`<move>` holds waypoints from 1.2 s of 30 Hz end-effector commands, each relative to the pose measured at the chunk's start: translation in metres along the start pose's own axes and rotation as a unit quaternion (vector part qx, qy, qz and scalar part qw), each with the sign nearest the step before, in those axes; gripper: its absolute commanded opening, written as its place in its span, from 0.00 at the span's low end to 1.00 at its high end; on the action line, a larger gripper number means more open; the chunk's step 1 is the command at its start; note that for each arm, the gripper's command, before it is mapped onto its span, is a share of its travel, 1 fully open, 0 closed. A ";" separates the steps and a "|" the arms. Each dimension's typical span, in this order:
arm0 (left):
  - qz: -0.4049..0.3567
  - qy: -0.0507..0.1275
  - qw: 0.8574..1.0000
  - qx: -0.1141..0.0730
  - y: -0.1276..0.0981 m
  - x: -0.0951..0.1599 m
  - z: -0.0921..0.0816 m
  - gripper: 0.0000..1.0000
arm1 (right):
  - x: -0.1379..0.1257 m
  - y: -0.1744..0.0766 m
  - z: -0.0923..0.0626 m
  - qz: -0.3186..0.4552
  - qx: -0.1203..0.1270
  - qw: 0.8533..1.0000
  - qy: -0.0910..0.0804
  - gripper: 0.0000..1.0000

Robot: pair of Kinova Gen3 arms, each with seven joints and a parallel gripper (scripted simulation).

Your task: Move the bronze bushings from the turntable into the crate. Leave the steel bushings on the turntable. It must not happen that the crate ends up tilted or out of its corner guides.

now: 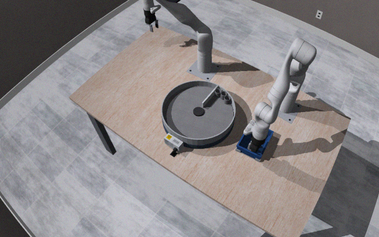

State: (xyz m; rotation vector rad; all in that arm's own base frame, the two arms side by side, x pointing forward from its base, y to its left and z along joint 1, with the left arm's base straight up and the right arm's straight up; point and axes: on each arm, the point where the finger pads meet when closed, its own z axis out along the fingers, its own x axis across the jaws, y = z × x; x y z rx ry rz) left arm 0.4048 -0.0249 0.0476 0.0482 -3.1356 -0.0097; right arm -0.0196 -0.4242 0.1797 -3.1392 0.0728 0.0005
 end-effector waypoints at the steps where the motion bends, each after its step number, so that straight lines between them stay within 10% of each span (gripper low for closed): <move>1: 0.000 -0.001 1.000 0.000 0.000 0.000 -0.001 0.00 | 0.000 0.000 -0.001 0.000 -0.001 1.000 0.000 1.00; 36: 0.000 -0.001 1.000 0.000 0.000 -0.001 0.005 0.00 | 0.000 0.000 -0.001 0.000 -0.001 1.000 0.000 1.00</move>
